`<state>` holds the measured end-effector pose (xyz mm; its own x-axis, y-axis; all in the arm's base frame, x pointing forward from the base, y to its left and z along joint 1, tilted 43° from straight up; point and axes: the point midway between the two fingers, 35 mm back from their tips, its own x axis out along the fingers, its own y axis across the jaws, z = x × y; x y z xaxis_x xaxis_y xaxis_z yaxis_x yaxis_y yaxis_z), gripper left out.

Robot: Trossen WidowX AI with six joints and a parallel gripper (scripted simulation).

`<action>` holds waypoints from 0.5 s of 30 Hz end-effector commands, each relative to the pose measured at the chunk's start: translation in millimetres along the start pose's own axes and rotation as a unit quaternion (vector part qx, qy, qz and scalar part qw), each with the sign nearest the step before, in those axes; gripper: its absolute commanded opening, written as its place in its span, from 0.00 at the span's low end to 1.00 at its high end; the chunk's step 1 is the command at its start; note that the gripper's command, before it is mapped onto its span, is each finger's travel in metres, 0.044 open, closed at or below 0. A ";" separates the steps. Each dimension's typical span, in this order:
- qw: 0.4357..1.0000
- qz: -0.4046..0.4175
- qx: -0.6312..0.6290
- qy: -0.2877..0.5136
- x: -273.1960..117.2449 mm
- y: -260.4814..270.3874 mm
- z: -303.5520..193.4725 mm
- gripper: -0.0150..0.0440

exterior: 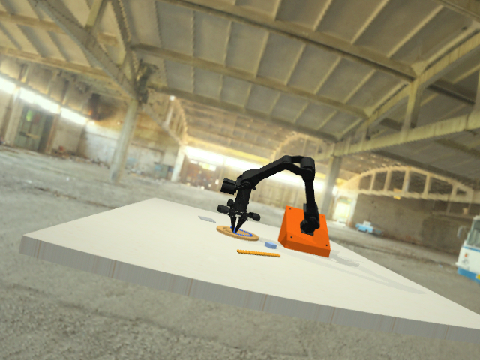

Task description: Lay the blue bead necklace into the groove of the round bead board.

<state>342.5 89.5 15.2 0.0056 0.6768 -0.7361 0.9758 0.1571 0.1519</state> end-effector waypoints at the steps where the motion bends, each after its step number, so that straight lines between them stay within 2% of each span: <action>1: 1.000 0.000 0.000 0.000 -0.2 0.0 0.0 0.48; 12: 1.000 -0.003 0.002 0.002 -4.7 -1.3 -0.6 0.97; 13: 1.000 -0.003 0.003 0.002 -1.4 -1.4 -0.3 1.00; 15: 1.000 -0.003 0.002 0.002 -4.5 -1.4 -0.3 1.00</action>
<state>340.9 87.9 16.5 -0.0008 0.6782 -0.7349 0.9775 0.1555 0.1424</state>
